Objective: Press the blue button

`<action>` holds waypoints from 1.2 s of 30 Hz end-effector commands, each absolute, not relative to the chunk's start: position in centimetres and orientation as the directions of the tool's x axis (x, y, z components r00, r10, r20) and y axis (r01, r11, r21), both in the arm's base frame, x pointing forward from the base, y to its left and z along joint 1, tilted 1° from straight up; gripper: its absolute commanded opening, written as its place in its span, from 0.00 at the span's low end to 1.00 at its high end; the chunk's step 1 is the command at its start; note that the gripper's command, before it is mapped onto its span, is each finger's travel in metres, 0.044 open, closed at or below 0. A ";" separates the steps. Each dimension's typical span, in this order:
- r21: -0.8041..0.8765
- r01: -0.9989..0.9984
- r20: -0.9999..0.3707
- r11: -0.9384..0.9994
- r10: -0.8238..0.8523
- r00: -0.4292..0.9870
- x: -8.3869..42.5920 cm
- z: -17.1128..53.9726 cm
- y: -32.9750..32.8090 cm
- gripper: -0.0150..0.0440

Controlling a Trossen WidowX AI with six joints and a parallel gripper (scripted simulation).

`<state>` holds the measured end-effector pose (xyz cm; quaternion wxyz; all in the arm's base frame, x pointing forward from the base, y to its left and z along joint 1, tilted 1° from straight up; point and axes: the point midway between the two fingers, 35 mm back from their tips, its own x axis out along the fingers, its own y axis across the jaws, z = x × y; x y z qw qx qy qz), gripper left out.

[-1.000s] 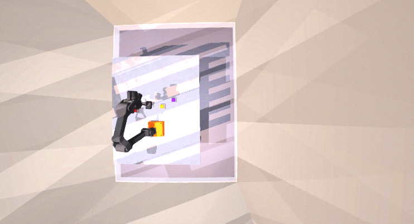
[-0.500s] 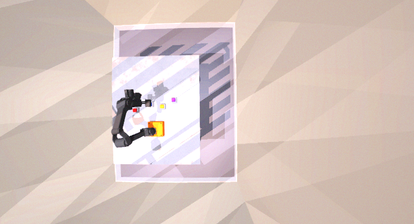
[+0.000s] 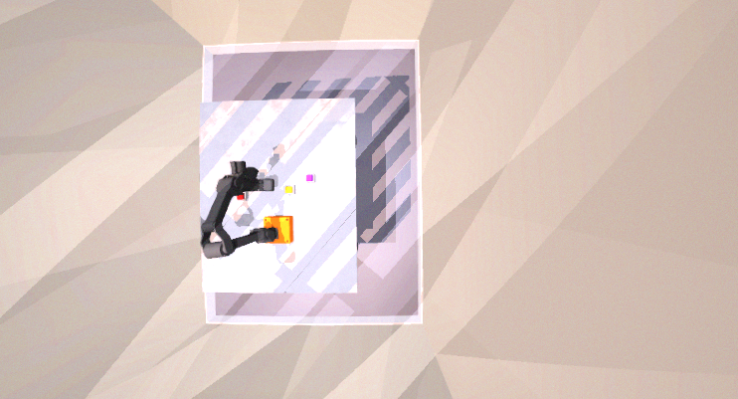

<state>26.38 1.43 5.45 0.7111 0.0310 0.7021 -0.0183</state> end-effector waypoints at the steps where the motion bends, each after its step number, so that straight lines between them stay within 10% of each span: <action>1: 0.015 0.073 -1.000 0.997 0.014 0.008 26.3 5.2 1.4 0.29; 36: 0.015 0.073 -1.000 0.997 0.014 0.008 26.3 1.9 1.4 0.29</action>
